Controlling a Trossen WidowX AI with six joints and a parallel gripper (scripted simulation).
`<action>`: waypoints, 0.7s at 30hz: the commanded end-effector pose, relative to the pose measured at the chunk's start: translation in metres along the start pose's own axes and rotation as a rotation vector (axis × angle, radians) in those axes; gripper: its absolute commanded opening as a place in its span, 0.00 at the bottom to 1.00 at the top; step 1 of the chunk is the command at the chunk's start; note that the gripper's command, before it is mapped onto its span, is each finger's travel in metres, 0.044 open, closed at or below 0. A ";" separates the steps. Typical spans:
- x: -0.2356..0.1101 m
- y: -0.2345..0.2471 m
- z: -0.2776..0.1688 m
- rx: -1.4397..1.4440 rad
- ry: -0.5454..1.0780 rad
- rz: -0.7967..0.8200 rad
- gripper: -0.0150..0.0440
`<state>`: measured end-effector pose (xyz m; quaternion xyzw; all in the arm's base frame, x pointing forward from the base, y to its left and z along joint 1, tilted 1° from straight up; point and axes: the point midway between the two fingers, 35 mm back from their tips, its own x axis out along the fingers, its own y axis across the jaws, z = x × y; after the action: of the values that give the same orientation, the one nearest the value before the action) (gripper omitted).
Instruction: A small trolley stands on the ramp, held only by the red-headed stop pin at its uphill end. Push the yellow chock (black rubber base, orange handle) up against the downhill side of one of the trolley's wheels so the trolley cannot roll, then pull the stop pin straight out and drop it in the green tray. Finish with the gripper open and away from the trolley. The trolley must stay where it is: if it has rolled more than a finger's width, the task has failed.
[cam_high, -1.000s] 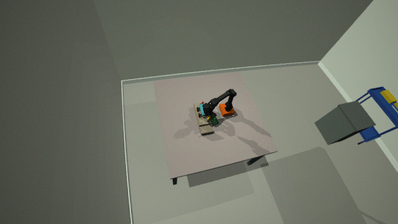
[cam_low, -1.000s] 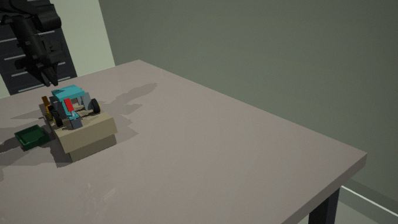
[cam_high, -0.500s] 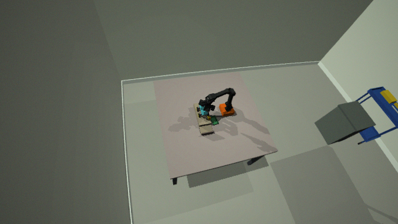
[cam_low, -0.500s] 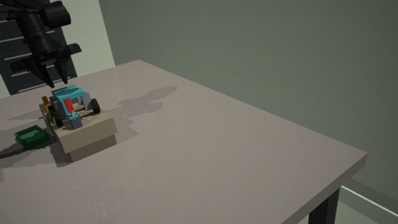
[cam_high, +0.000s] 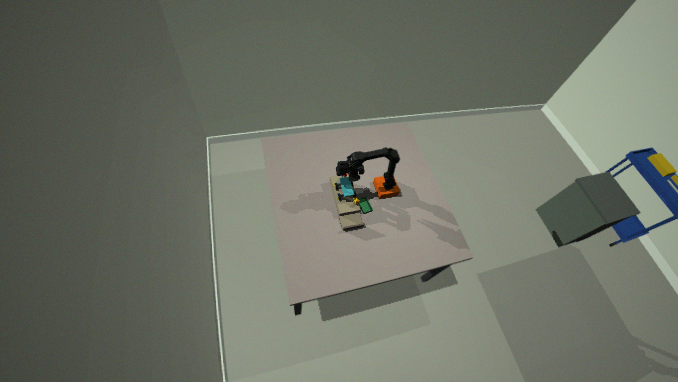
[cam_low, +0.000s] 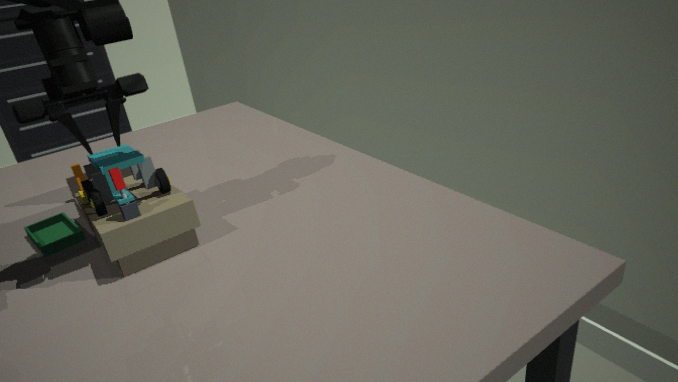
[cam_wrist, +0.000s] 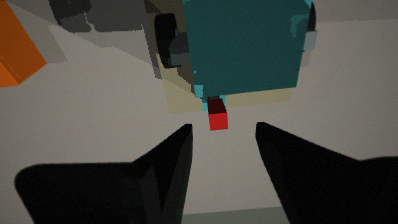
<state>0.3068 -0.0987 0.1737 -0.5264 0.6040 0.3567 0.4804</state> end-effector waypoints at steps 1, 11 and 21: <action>0.001 0.000 -0.009 -0.081 0.014 0.011 0.58; 0.005 0.000 -0.009 -0.081 0.014 0.011 0.58; 0.020 0.000 -0.009 -0.081 0.014 0.011 0.58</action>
<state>0.3059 -0.1102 0.1628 -0.5428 0.5945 0.3789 0.4565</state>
